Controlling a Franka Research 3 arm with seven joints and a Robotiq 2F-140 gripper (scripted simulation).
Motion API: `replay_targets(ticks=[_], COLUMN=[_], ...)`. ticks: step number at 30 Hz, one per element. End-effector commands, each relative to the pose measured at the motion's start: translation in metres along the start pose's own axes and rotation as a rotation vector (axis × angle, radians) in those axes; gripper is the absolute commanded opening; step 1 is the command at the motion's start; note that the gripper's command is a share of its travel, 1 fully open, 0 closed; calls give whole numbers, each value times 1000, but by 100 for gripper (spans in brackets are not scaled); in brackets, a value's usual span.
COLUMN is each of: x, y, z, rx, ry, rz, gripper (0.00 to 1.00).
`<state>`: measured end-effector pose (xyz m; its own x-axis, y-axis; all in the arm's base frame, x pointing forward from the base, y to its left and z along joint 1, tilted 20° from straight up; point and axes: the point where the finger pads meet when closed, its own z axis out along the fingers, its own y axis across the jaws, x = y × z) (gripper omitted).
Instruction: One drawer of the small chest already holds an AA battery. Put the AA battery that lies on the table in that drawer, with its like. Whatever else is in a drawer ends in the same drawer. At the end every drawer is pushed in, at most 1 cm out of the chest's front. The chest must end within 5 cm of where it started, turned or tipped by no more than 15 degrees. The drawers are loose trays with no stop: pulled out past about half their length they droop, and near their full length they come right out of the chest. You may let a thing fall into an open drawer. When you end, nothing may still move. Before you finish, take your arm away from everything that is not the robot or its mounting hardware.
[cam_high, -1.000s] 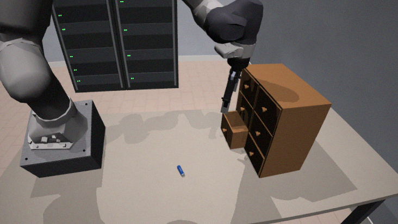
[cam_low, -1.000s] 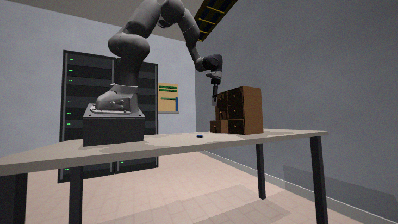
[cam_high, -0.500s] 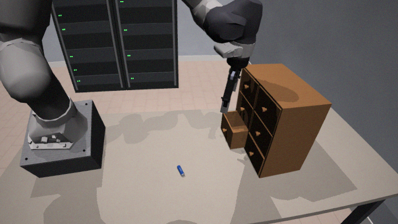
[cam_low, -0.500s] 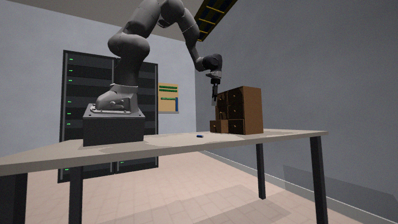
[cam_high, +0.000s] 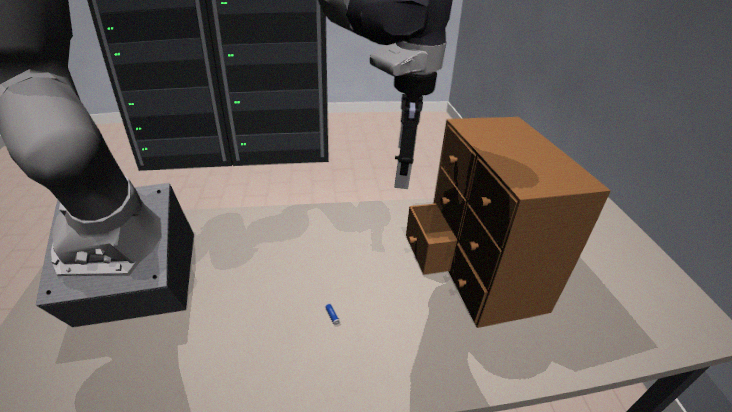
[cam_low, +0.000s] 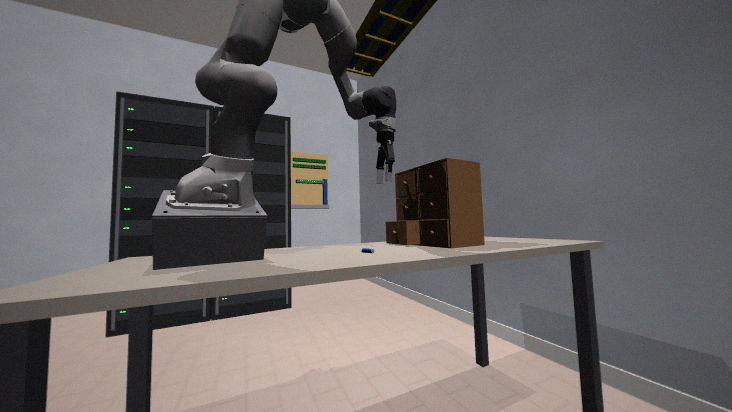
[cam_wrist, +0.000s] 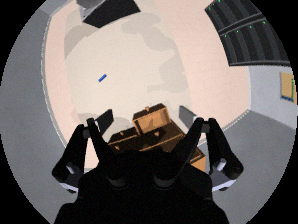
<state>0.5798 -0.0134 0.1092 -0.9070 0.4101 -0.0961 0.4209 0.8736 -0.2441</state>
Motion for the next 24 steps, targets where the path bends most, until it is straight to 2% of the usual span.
replay_targets(ticks=[1,6,10,24], x=[20,40,49,52], y=[-8,-12,-14,-15], z=[-16,-37,-45,-48], rx=[41,70,83,87], ry=[-7,-19,-24,-26], rz=[-139,-253,-302,-315], gripper=[100,100,100,100])
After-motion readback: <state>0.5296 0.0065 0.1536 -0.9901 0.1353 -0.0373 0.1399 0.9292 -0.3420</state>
